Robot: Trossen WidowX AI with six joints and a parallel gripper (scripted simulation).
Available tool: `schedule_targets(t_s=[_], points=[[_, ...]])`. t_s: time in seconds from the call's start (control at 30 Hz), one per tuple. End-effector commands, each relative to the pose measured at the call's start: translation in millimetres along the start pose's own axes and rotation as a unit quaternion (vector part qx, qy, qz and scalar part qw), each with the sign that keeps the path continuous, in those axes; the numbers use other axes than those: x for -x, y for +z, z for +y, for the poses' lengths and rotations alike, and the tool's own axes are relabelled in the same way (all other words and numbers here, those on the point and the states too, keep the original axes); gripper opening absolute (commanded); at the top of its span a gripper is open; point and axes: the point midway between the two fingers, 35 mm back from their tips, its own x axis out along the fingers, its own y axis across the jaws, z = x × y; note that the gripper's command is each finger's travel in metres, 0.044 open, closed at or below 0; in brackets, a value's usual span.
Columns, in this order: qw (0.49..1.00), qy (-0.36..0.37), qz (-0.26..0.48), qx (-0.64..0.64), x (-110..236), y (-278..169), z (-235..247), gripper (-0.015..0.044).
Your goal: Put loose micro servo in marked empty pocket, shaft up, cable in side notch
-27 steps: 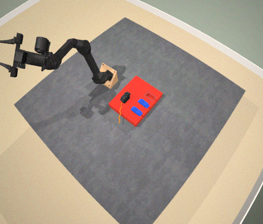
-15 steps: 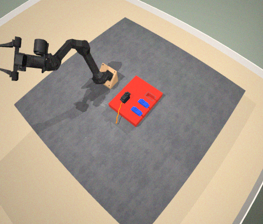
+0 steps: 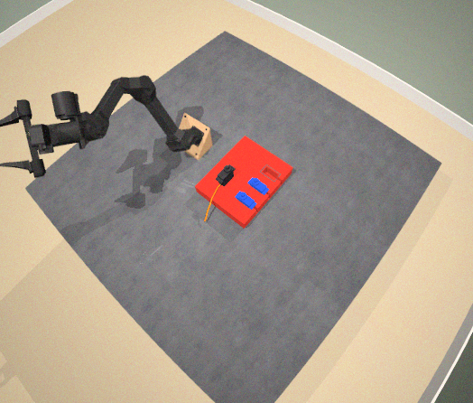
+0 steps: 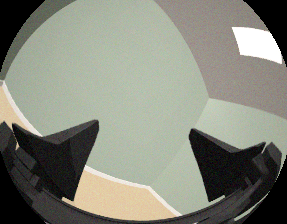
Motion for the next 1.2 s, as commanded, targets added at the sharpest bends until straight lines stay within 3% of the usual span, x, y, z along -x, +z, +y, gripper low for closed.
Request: schedule_targets(t_s=[0.0, 0.57, 1.17], points=[[0.999, 0.037, 0.001, -0.028, -0.2, -2.3, 26.5, 0.0440], [0.951, 0.231, 0.057, -0.199, 25.6, -8.7, 156.4, 0.0440], [0.899, 0.329, 0.084, -0.276, 58.8, 2.3, 215.2, 0.0440]])
